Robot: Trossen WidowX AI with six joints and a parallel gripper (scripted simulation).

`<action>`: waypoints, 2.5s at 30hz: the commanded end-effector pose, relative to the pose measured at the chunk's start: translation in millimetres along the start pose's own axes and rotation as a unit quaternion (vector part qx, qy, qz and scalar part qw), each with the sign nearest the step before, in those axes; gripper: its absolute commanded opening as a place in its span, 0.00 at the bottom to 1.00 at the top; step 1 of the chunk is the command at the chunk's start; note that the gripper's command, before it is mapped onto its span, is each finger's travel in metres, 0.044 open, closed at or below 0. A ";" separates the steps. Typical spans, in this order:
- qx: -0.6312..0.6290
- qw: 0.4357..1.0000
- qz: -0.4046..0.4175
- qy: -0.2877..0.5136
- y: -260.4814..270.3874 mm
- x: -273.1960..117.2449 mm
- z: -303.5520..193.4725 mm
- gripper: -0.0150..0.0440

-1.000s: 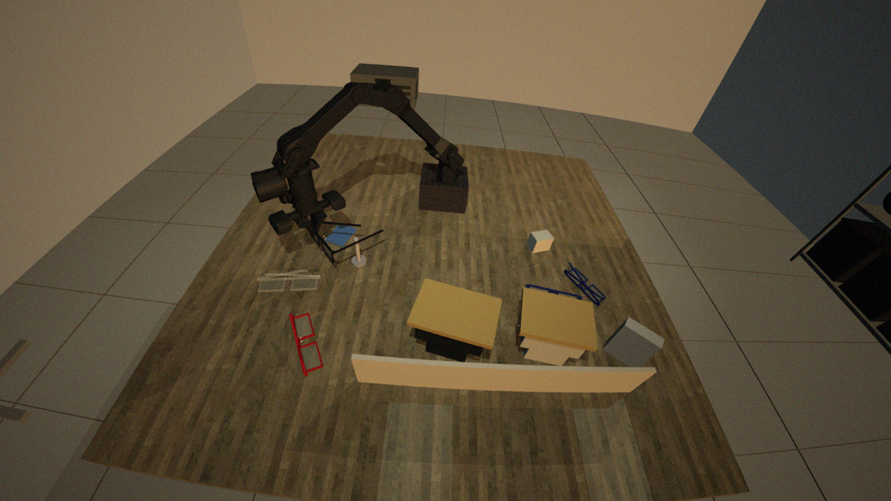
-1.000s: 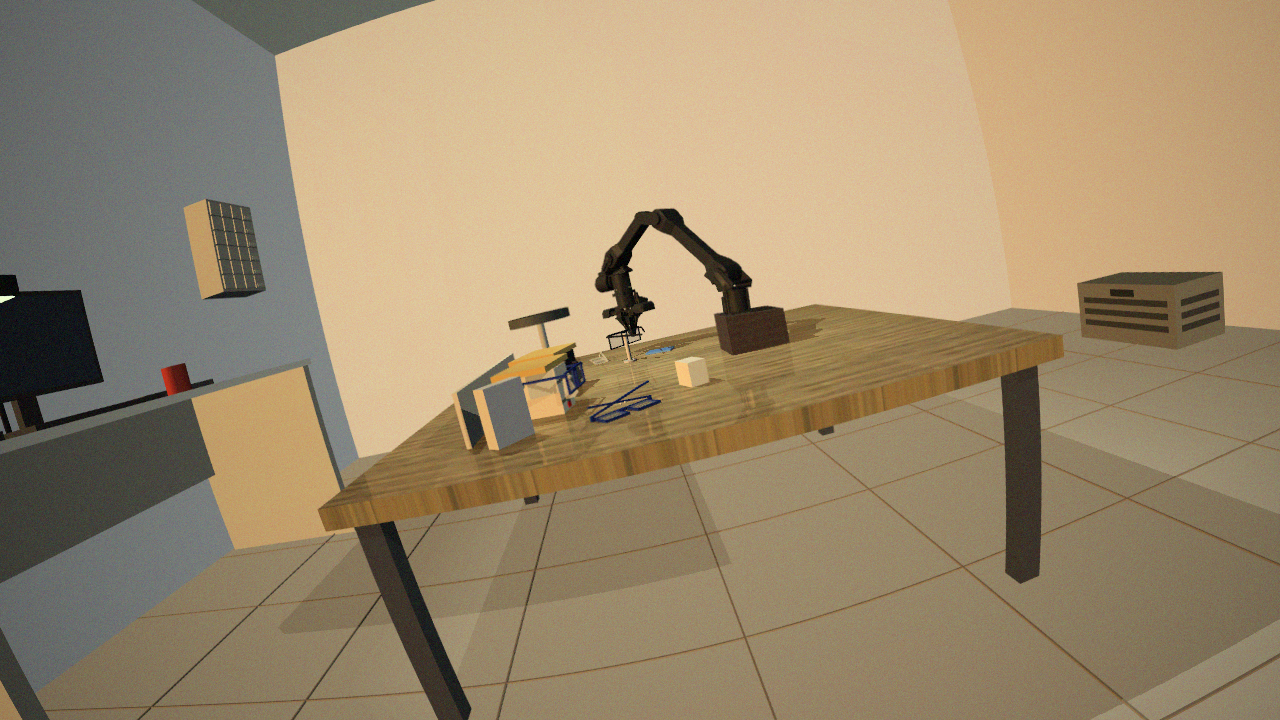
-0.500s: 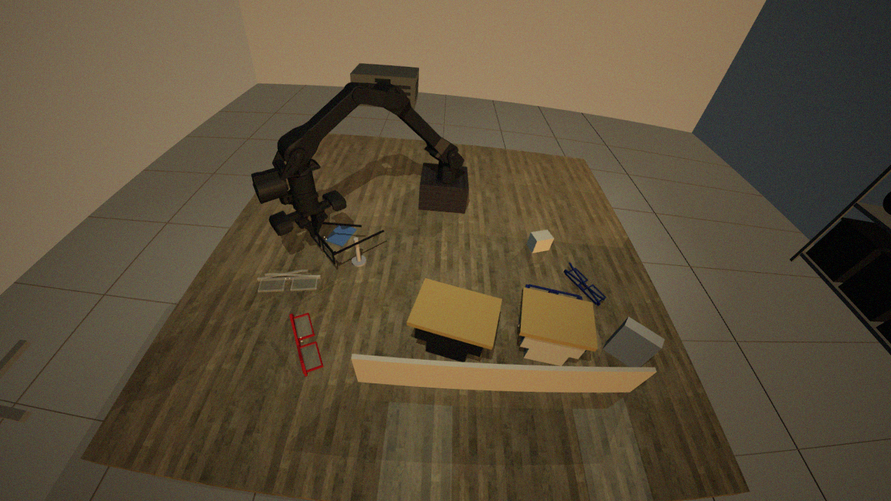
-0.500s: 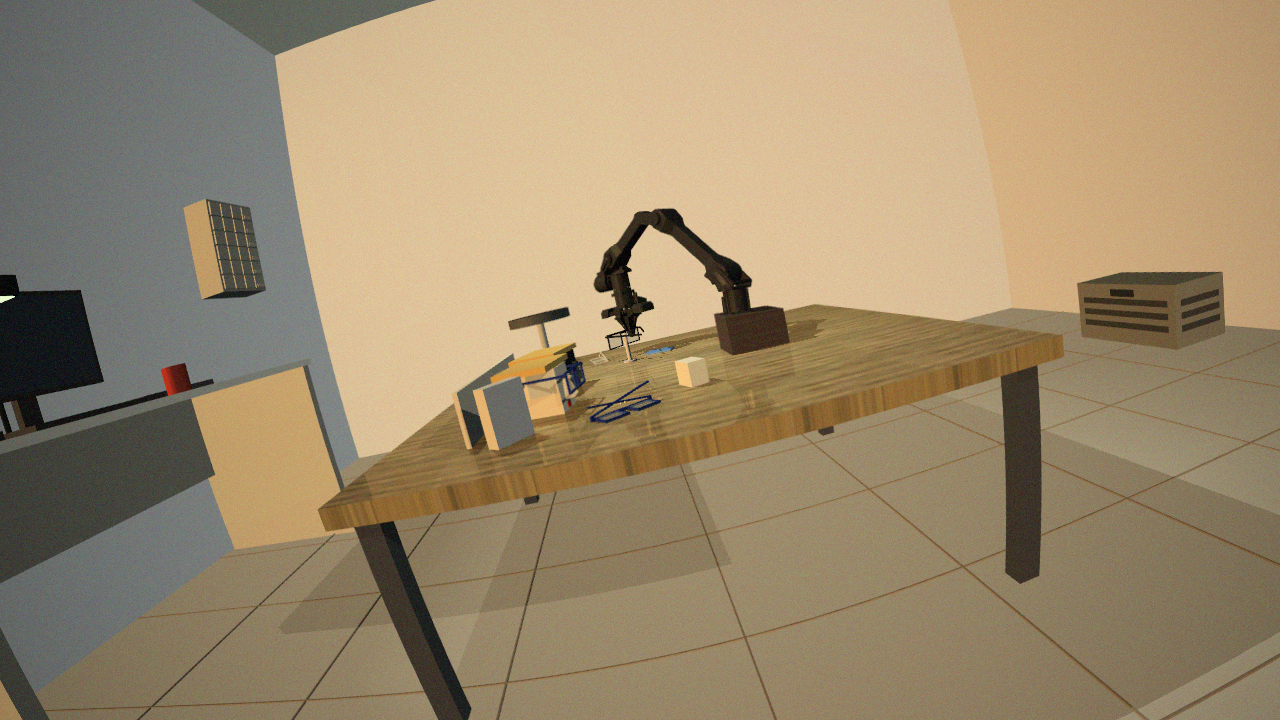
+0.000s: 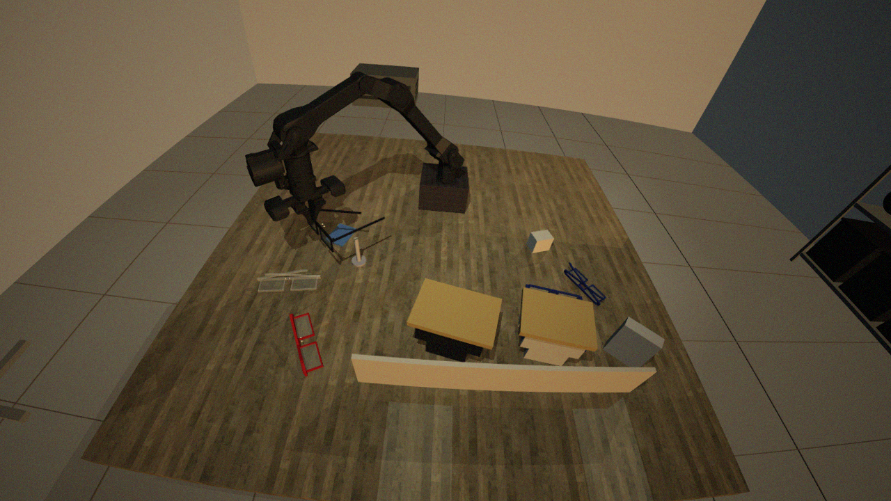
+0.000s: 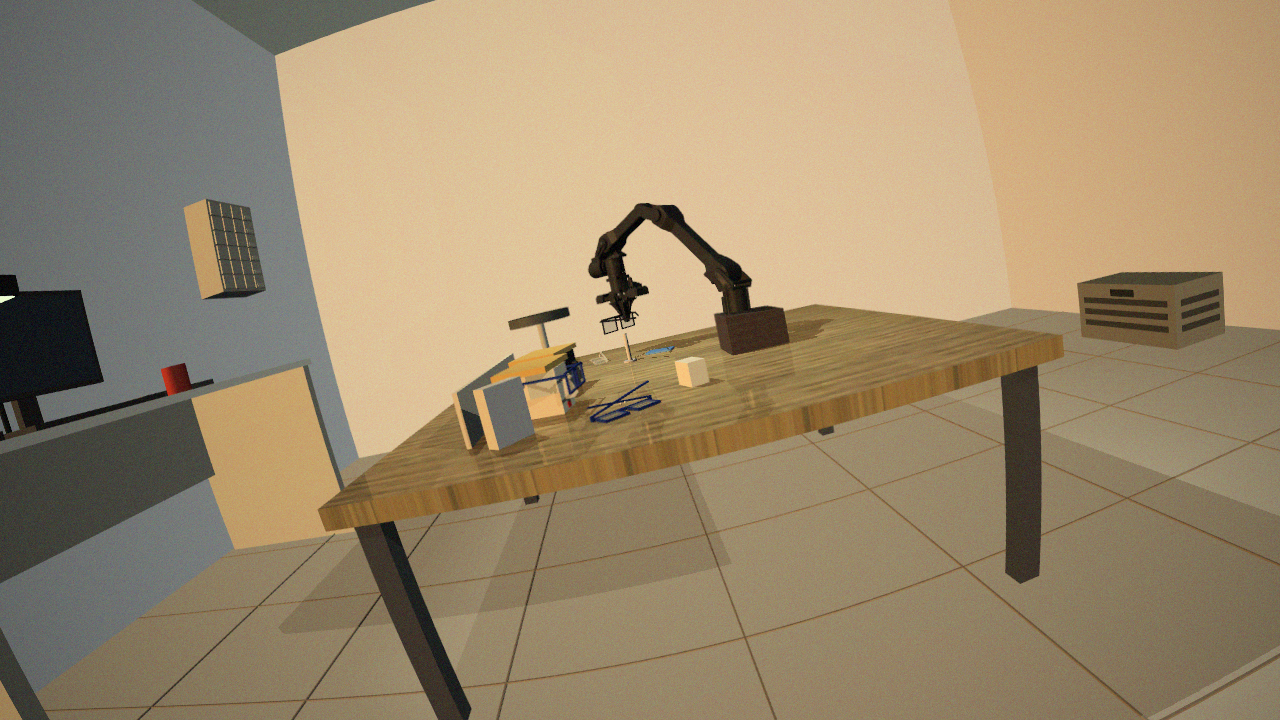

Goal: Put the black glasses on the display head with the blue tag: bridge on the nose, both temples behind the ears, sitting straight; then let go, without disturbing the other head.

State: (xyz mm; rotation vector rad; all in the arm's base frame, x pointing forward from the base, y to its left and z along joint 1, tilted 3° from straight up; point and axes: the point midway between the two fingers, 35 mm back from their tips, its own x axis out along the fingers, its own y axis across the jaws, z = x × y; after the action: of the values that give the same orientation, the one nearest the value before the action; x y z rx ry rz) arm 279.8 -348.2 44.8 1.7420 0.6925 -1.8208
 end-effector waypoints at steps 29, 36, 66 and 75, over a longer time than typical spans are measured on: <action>0.003 1.000 0.000 0.002 -26.0 27.4 -73.9 0.25; 0.003 1.000 0.000 0.002 -27.4 49.5 -73.8 0.25; 0.003 1.000 0.001 0.002 -17.1 49.1 -84.6 0.25; 0.003 1.000 0.001 0.002 -14.3 49.0 -87.8 0.25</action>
State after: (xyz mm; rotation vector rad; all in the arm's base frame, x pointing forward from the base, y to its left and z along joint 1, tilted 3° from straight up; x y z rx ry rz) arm 328.3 -278.2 -9.9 1.7415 0.6995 -1.8253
